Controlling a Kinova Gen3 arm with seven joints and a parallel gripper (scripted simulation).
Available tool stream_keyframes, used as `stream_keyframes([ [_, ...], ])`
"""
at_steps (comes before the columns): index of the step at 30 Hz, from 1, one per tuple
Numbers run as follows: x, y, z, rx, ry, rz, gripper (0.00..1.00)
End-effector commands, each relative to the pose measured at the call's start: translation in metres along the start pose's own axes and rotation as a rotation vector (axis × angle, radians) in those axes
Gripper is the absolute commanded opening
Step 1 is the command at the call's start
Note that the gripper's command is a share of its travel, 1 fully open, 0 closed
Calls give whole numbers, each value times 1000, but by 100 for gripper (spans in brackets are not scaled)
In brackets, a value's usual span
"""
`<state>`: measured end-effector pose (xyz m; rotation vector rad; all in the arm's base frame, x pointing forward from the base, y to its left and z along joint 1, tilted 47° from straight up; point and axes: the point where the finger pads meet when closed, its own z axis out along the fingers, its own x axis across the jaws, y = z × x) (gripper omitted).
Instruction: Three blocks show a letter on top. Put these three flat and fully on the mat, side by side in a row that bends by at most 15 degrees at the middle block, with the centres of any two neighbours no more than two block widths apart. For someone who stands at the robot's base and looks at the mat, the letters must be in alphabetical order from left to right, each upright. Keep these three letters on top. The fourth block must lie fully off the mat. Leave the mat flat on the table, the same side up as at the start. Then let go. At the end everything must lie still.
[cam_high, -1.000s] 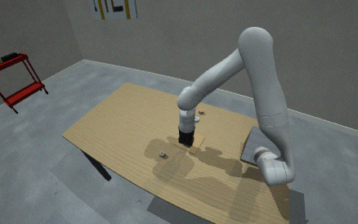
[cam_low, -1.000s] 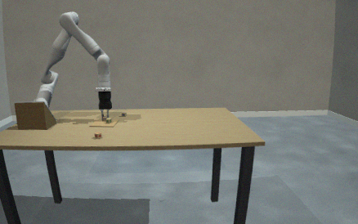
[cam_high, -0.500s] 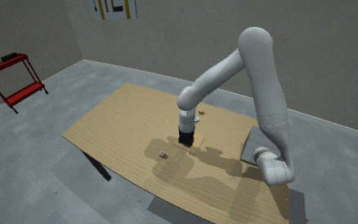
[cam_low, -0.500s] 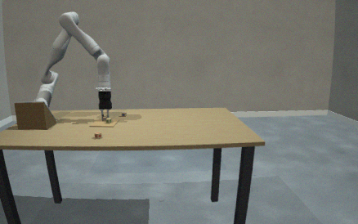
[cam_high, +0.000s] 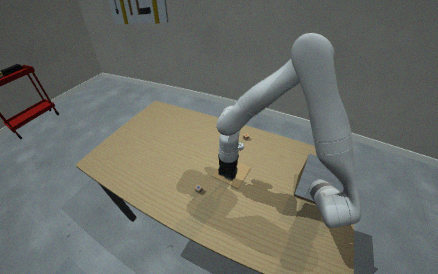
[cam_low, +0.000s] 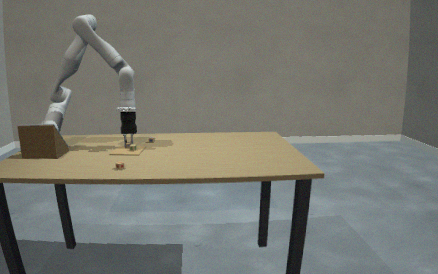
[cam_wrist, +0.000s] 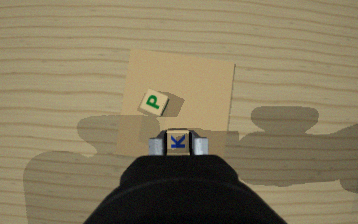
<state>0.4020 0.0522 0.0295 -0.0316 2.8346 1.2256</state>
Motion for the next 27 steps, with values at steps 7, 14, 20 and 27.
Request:
stream_keyframes([
  [7, 0, 0, 1, -1, -3, 14, 49],
  [14, 0, 0, 1, -1, -3, 14, 61],
  [20, 0, 0, 1, -1, -3, 14, 73],
  [27, 0, 0, 1, -1, -3, 14, 79],
])
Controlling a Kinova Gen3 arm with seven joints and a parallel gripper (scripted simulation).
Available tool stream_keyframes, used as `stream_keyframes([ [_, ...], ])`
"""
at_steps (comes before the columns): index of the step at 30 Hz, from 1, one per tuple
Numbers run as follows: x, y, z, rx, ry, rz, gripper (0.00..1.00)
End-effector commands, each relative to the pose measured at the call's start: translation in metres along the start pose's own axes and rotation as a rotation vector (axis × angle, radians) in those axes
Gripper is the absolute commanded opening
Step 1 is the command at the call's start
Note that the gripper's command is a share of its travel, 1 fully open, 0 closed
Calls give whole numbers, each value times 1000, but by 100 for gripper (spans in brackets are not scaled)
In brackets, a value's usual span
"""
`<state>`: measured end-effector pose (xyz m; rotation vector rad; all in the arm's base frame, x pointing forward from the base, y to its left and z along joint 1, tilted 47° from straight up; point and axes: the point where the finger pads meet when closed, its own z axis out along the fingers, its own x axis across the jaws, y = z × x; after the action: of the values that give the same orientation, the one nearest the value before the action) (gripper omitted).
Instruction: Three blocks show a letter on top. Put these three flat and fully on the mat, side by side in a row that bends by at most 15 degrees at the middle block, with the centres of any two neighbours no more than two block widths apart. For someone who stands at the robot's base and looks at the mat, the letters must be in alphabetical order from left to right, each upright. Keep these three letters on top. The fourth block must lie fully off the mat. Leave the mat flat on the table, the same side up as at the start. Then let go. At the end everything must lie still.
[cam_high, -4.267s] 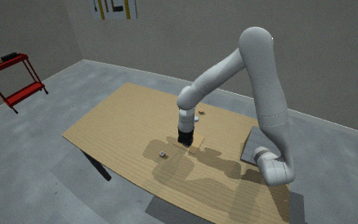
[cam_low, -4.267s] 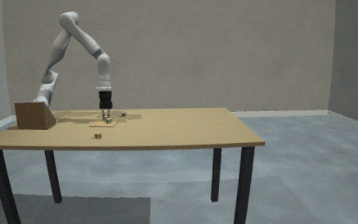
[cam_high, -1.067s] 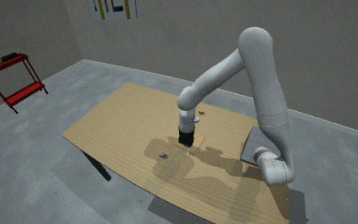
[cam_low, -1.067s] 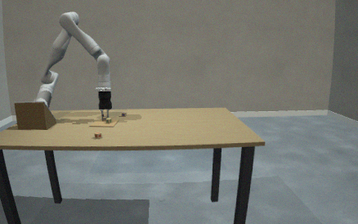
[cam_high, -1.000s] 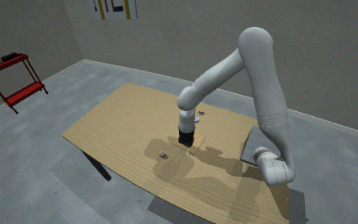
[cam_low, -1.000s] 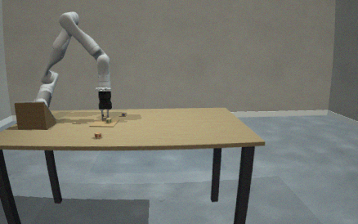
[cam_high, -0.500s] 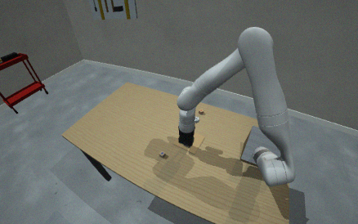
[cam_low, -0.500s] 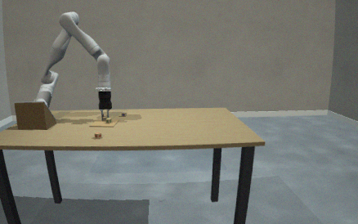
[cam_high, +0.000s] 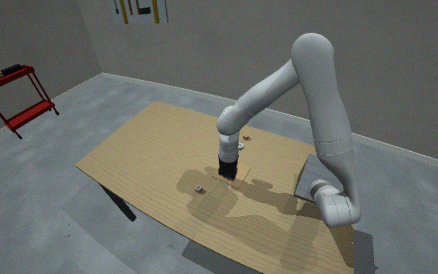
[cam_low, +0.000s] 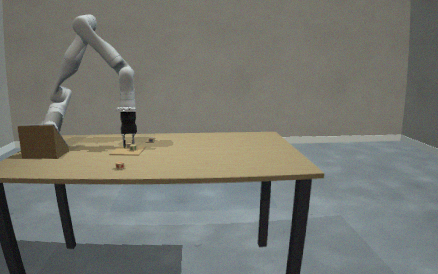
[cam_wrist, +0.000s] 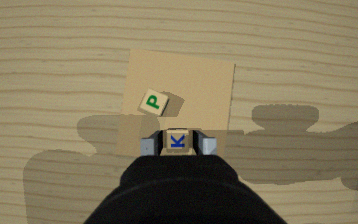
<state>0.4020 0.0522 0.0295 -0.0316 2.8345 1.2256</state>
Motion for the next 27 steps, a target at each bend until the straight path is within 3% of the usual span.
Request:
stream_keyframes([
  [1, 0, 0, 1, -1, -3, 14, 79],
  [14, -2, -1, -11, 0, -7, 15, 79],
  [27, -2, -2, -76, 1, -7, 16, 79],
])
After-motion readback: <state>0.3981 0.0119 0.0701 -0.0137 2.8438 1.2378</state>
